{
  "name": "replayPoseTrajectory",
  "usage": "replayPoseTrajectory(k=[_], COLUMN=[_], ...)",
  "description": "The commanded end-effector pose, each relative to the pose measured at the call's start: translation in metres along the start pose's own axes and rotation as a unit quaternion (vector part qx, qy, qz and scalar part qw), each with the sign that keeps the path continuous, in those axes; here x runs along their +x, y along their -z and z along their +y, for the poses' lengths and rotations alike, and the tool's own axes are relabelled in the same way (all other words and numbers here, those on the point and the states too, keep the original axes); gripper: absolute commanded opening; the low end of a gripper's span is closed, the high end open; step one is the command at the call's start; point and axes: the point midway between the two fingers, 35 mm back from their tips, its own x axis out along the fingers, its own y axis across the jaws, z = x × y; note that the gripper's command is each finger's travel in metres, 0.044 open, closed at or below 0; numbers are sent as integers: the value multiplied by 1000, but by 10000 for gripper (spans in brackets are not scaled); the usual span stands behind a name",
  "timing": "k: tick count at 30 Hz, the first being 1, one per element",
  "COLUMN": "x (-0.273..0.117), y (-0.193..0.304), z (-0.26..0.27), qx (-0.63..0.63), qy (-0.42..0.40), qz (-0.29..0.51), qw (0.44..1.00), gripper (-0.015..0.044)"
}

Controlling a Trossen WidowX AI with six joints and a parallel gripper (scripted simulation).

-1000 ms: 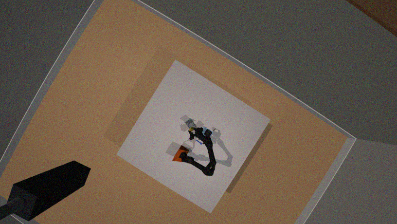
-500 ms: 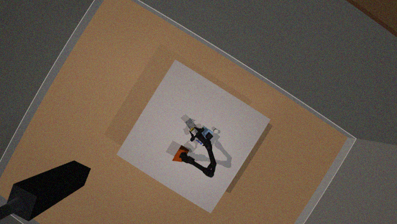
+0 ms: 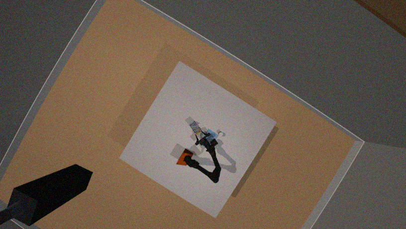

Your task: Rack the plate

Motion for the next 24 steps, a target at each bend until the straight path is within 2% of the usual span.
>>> replayPoseTrajectory(k=[1,13,24], x=[-4,-4,14], y=[0,0,-2], z=[1,1,2], qx=[-47,-49,-46], qy=[20,21,20], qz=[-23,-24,-20], qw=[998,998,999], gripper=[0,0,0])
